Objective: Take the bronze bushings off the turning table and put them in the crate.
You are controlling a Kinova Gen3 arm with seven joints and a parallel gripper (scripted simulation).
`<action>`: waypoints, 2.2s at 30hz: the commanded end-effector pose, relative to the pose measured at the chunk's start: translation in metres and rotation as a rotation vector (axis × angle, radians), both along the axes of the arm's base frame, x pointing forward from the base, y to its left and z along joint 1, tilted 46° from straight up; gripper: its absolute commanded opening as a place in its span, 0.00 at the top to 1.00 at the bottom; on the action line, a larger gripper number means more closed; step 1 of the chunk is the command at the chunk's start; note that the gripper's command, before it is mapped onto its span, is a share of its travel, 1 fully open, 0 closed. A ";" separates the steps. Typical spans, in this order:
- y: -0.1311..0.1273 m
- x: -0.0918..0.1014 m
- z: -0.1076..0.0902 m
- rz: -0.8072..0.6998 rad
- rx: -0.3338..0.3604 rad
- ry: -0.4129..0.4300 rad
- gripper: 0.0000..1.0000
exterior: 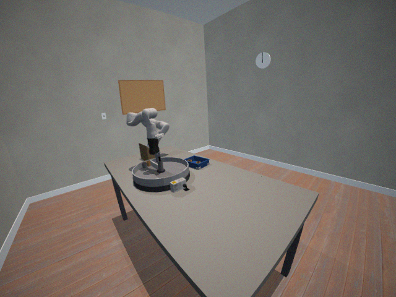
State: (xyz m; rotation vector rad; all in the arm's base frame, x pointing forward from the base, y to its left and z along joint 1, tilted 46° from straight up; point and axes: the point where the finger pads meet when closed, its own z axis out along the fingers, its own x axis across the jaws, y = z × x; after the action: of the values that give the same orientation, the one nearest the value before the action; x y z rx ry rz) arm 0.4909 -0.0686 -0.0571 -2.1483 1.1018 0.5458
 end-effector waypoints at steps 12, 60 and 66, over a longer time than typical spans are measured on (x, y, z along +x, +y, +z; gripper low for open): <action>-0.004 0.001 0.004 -0.003 -0.002 -0.002 0.53; -0.020 0.003 0.019 -0.003 -0.002 -0.002 0.53; -0.020 0.003 0.019 -0.003 -0.002 -0.002 0.53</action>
State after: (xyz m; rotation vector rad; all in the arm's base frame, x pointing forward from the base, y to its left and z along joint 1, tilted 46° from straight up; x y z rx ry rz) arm 0.4930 -0.0878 -0.0387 -2.1486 1.1034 0.5438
